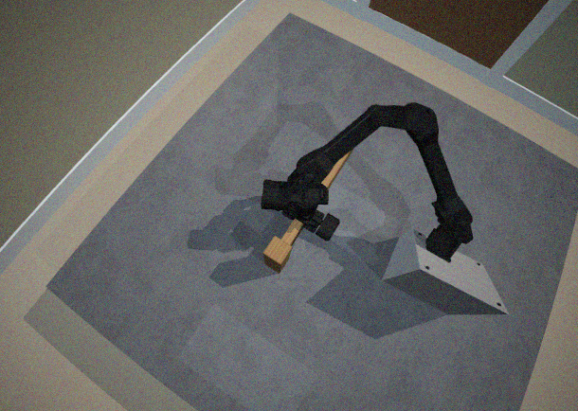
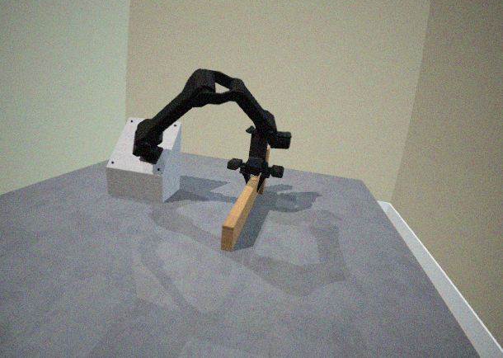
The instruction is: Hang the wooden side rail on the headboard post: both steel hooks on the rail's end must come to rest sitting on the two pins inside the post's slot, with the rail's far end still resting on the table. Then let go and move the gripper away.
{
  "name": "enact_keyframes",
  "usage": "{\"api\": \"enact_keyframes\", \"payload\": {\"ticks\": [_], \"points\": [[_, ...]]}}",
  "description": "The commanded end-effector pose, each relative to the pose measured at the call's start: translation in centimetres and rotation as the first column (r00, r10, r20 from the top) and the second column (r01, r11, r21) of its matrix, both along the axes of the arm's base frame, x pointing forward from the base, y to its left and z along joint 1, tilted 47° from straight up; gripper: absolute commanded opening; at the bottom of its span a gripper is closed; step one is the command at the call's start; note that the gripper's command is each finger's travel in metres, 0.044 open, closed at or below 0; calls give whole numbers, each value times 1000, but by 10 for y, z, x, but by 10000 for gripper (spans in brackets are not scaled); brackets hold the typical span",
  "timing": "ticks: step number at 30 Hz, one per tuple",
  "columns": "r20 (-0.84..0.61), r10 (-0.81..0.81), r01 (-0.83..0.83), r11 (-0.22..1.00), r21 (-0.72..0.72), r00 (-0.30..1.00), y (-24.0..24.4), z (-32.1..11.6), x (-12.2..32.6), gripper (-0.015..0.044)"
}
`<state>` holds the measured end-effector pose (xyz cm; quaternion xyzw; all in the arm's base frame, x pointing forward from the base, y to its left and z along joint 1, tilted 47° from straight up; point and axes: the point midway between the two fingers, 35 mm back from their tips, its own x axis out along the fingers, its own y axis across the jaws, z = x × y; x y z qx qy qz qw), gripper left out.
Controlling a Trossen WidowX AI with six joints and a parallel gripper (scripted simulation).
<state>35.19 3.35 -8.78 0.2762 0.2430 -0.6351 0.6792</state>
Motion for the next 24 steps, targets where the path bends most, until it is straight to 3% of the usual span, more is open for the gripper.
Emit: {"api": "enact_keyframes", "payload": {"ticks": [1, 24], "points": [[9, 11, -11, 1000, 6, 1000, 7, 1, 2, 0], [9, 11, -11, 1000, 6, 1000, 5, -1, 2, 0]]}}
